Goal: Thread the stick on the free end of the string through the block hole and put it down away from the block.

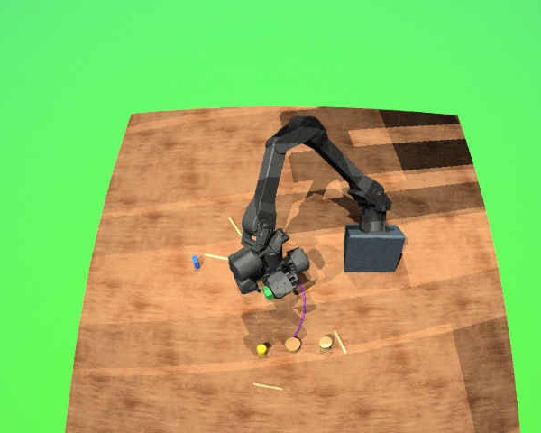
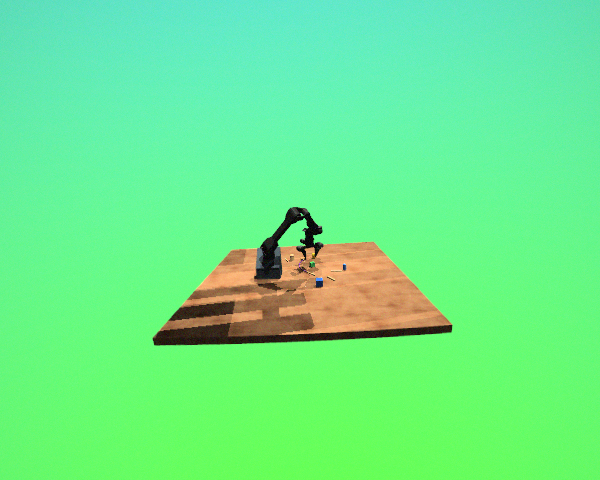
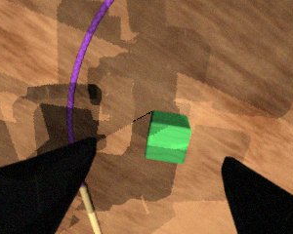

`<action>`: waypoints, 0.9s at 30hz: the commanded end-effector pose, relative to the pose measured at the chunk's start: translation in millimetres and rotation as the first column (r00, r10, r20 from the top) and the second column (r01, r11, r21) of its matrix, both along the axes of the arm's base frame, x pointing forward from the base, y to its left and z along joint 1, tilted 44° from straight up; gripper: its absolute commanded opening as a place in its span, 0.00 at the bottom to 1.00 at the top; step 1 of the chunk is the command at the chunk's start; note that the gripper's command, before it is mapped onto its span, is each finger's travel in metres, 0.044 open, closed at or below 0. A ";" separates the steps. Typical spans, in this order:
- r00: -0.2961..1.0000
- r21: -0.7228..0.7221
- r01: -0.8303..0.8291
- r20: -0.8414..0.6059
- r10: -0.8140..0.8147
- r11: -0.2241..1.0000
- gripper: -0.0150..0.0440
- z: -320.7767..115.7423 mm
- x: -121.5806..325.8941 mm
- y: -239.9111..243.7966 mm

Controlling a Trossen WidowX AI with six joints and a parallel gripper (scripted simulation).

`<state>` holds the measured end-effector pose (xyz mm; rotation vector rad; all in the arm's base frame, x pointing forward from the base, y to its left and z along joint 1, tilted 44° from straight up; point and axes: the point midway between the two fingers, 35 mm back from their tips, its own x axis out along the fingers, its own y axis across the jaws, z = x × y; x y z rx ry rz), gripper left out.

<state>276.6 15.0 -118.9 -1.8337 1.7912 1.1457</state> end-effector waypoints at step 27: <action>1.000 0.000 0.000 0.000 0.000 1.000 0.25 0.0 0.0 0.0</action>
